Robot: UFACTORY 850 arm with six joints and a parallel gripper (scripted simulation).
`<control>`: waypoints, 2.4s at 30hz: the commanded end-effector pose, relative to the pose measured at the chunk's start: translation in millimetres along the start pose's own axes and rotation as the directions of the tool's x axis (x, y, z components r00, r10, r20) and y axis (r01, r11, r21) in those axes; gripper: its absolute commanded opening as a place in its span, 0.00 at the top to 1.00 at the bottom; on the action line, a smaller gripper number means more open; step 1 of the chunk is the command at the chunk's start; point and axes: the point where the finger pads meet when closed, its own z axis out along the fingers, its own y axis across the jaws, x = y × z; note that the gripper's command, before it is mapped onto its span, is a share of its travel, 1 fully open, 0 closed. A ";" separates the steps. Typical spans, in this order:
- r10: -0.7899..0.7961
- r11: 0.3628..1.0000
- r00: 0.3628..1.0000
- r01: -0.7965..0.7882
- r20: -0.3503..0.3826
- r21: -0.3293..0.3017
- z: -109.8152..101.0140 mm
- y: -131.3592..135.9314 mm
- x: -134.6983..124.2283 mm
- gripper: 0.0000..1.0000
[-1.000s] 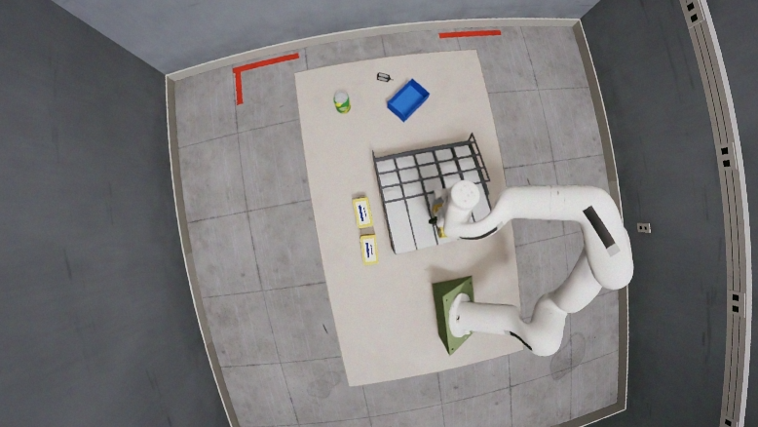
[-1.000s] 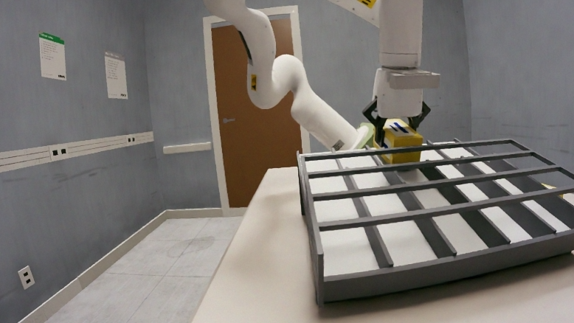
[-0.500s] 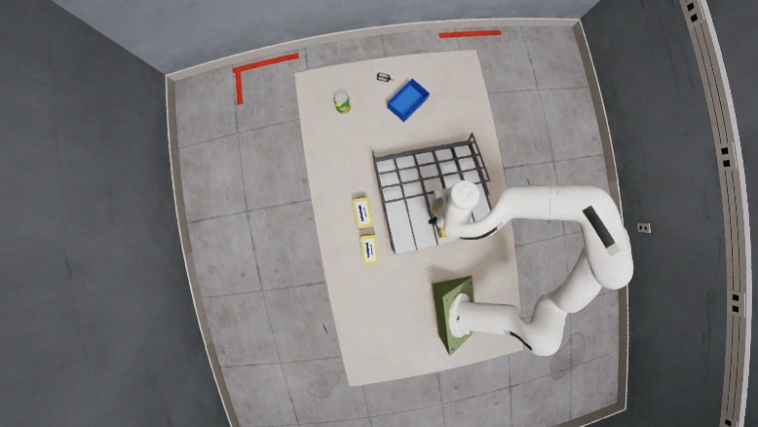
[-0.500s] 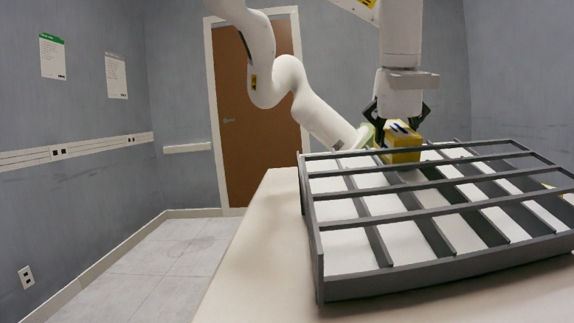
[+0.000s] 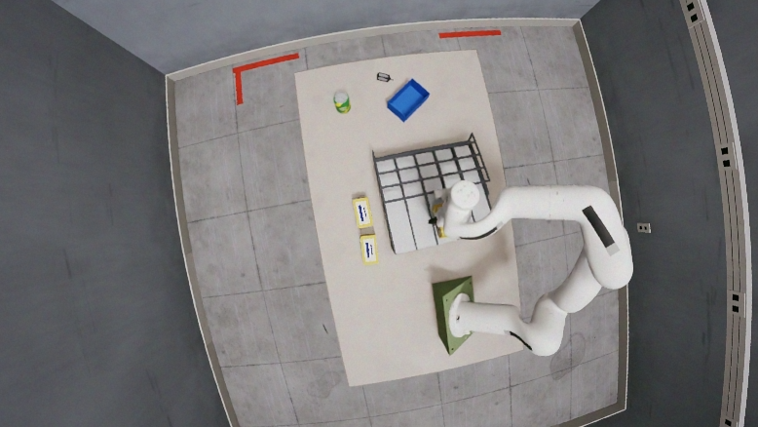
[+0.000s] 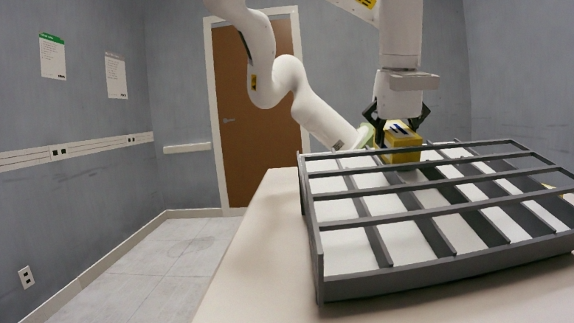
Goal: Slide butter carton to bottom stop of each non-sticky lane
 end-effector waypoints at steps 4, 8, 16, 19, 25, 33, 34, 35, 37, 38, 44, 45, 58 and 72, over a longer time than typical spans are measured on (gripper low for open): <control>0.000 1.000 1.000 0.000 -0.001 0.001 1.6 0.0 0.5 1.00; 0.000 1.000 1.000 0.000 -0.001 0.001 1.6 0.0 0.5 1.00; 0.000 1.000 1.000 0.000 -0.001 0.001 1.6 0.0 0.5 1.00; 0.000 1.000 1.000 0.000 -0.002 0.001 4.7 -0.8 -0.1 1.00; 0.000 1.000 1.000 0.000 -0.002 0.001 4.7 -0.8 -0.1 1.00; 0.000 1.000 1.000 0.000 -0.002 0.001 4.7 -0.8 -0.1 1.00; 0.000 1.000 1.000 0.000 -0.002 0.001 4.7 -0.8 -0.1 1.00; 0.000 1.000 1.000 0.000 -0.002 0.001 6.8 -0.5 0.4 1.00; 0.000 1.000 1.000 0.000 -0.002 0.001 6.8 -0.5 0.4 1.00; 0.000 1.000 1.000 0.000 -0.002 0.001 6.8 -0.5 0.4 1.00; 0.000 1.000 1.000 0.000 -0.002 0.001 6.8 -0.5 0.4 1.00; 0.000 1.000 1.000 0.000 -0.002 0.001 6.8 -0.5 0.4 1.00; 0.000 1.000 1.000 0.000 -0.002 0.001 9.5 -0.3 0.3 1.00; 0.000 1.000 1.000 0.000 -0.002 0.001 10.5 0.1 0.6 1.00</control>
